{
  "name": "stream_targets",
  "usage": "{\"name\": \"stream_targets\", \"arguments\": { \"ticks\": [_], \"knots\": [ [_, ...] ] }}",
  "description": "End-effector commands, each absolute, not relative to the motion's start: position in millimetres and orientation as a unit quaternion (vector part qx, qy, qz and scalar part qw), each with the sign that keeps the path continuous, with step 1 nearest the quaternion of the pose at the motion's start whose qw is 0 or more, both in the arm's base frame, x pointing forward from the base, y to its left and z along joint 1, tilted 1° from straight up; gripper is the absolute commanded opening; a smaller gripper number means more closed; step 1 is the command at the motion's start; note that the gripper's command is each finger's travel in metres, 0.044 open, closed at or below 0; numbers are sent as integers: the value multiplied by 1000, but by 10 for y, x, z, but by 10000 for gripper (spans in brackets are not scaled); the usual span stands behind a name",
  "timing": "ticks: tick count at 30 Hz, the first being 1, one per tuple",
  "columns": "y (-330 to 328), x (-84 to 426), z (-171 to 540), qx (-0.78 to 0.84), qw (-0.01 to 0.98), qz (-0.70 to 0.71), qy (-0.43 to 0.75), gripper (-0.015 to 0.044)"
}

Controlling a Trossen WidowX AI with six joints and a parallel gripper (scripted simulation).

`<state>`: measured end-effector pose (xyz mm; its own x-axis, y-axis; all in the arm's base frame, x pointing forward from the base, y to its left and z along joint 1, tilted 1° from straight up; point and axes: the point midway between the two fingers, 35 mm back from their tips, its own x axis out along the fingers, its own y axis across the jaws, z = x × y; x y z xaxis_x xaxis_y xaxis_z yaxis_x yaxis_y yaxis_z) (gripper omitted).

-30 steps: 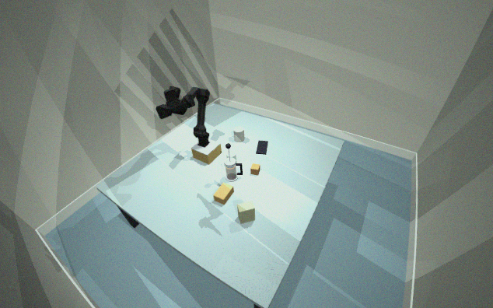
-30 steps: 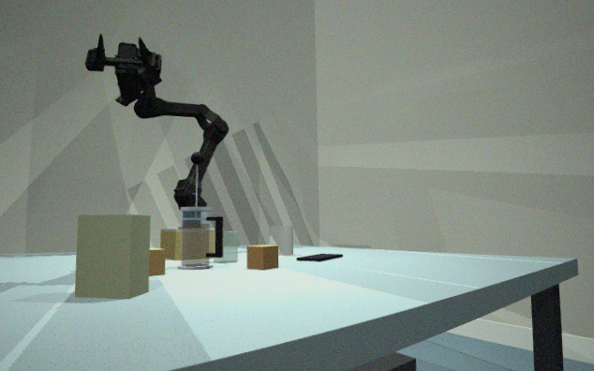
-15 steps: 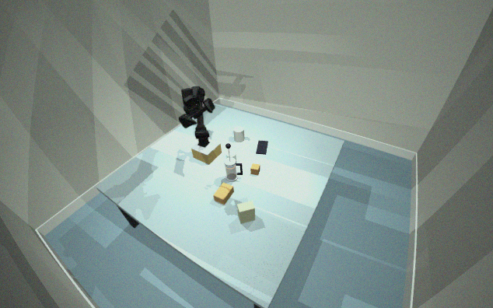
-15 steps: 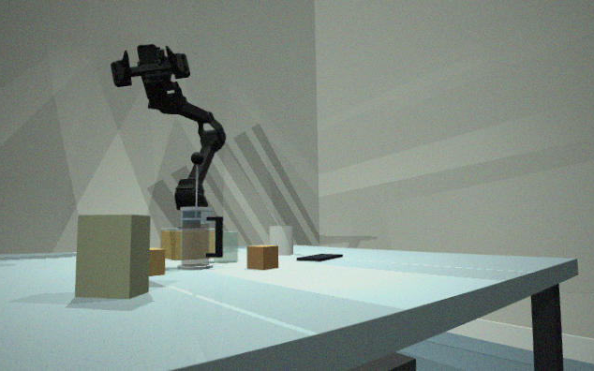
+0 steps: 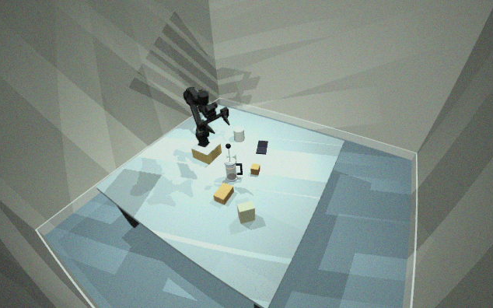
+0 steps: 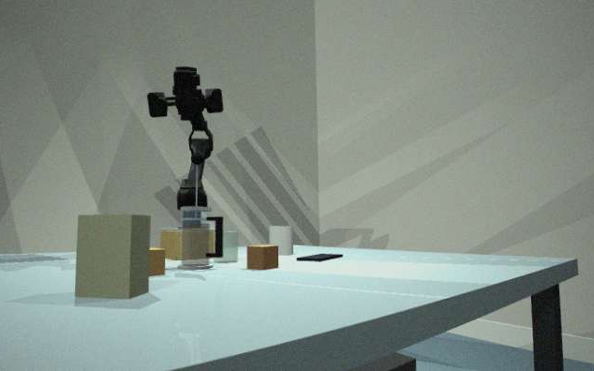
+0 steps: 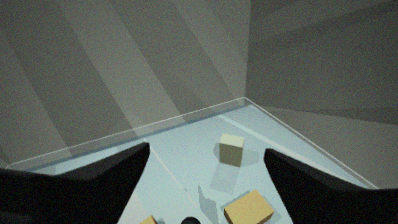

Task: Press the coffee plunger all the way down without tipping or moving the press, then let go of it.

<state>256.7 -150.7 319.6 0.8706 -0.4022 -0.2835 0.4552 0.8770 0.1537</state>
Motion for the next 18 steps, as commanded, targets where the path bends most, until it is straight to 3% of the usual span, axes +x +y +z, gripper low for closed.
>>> {"name": "stream_targets", "arguments": {
  "ticks": [1, 11, 18],
  "knots": [
    [-1122, 2404, 2718, 58, 946, -204, 244, 440],
    [-1099, 2401, 2128, 57, 947, -201, 244, 440],
    [-1094, 2407, 2124, 57, 947, -200, 244, 440]
  ]
}}
